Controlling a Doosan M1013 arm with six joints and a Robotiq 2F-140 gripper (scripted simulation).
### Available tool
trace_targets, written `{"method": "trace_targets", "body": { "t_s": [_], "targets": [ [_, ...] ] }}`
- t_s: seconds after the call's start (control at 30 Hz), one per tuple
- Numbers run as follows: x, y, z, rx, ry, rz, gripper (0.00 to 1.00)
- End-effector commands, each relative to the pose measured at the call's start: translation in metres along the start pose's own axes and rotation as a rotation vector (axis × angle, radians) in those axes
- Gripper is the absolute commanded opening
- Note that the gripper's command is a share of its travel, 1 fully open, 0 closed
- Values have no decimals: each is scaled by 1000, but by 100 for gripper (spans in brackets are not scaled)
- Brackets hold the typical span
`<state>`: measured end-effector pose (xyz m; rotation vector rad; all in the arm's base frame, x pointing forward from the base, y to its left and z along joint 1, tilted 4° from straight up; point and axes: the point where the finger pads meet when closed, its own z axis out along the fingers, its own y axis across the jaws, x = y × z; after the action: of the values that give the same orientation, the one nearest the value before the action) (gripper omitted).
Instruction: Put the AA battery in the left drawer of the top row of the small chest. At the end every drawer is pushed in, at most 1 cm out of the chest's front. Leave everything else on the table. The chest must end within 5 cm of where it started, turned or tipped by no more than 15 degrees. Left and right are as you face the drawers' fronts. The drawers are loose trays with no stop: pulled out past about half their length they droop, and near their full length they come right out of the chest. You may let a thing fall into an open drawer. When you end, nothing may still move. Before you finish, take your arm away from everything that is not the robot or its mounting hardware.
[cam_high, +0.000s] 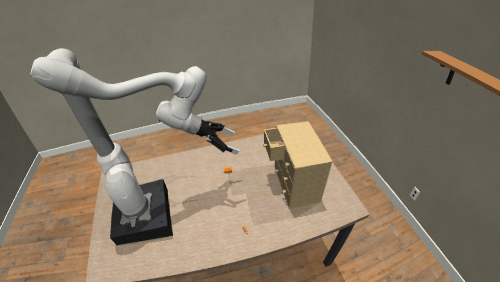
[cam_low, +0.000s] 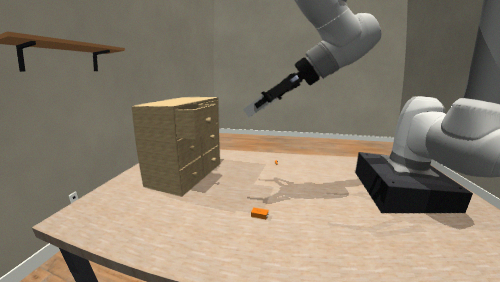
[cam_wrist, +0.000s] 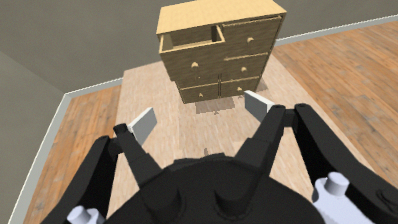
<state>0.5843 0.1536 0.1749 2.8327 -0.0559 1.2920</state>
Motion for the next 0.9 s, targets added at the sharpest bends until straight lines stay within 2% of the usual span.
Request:
{"method": "trace_targets", "body": {
  "t_s": [0.0, 0.43, 0.87],
  "targets": [
    [-2, 1, 5, -6, 169, 14, 100],
    [-4, 1, 18, -6, 280, 14, 100],
    [-4, 1, 20, -5, 301, 14, 100]
  ]
}}
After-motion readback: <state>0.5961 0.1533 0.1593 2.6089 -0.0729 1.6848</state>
